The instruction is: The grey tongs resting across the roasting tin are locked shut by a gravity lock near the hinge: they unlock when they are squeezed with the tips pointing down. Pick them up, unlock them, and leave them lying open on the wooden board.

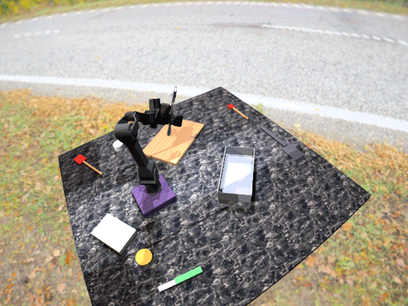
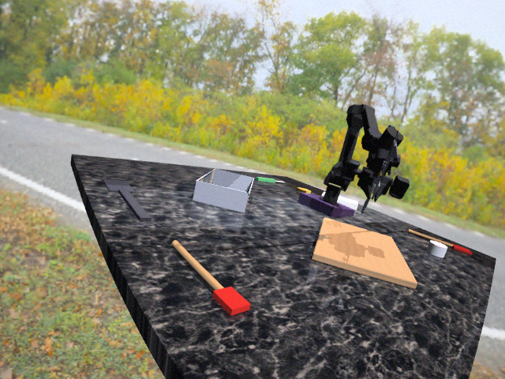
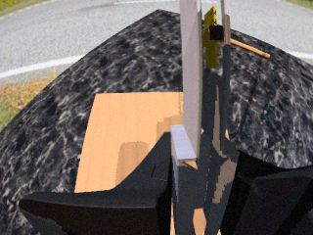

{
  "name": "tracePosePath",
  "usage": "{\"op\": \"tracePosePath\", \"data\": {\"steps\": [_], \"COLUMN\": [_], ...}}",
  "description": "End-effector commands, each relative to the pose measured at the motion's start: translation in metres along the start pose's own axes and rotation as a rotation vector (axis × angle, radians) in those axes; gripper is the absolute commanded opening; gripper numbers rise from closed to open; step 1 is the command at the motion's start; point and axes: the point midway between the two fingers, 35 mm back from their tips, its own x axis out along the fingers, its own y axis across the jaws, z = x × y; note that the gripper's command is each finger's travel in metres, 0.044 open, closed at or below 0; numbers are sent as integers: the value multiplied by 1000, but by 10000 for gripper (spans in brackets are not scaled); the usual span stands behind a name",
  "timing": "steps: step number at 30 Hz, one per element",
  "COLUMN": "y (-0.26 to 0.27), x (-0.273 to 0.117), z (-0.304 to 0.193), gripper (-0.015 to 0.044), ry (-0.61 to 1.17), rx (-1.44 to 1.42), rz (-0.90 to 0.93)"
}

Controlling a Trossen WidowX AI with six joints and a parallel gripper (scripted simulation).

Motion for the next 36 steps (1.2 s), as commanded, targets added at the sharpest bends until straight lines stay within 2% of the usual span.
{"op": "tracePosePath", "data": {"steps": [1,36], "y": [1,-2], "x": [5,14], "z": [7,21], "gripper": [-150,-150], "ry": [44,537], "rx": [-4,-17], "rz": [2,17]}}
